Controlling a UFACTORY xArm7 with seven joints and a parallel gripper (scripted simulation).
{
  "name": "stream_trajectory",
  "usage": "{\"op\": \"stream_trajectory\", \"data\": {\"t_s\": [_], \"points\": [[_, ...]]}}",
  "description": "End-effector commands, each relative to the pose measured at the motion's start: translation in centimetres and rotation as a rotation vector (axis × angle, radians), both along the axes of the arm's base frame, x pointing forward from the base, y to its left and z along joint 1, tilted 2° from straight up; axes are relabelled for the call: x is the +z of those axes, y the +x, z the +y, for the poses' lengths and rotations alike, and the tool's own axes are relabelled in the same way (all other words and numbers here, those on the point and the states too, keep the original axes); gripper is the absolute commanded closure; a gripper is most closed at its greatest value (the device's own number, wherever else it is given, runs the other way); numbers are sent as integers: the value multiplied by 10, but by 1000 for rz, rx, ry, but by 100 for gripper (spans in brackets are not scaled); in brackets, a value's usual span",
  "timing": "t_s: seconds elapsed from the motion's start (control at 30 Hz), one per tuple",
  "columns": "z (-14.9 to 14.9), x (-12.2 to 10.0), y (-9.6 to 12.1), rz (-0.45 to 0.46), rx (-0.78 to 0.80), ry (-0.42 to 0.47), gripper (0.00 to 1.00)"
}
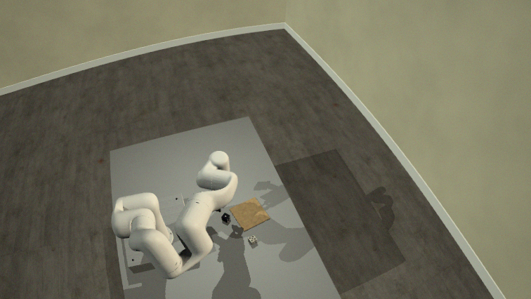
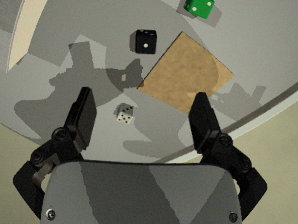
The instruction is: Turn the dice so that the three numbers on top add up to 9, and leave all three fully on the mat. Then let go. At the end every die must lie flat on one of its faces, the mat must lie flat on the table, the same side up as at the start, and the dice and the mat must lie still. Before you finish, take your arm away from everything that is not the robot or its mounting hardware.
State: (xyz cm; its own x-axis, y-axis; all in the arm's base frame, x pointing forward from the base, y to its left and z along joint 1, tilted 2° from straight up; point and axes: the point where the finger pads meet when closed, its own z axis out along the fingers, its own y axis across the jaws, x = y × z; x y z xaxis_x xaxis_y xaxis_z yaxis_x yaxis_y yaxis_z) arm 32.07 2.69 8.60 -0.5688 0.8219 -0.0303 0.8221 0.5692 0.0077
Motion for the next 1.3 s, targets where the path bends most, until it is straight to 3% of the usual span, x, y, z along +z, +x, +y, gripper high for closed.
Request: {"op": "stream_trajectory", "data": {"t_s": [0.0,0.17,0.63,0.73,0.8,1.27], "points": [[0,-1,1,-4,-51,1,0],[1,-4,1,-6,-165,4,0],[1,-21,2,-17,-728,17,0],[1,-21,2,-17,-732,18,0],[1,-26,2,-20,-883,21,0],[0,-39,2,-30,-1333,33,0]]}}
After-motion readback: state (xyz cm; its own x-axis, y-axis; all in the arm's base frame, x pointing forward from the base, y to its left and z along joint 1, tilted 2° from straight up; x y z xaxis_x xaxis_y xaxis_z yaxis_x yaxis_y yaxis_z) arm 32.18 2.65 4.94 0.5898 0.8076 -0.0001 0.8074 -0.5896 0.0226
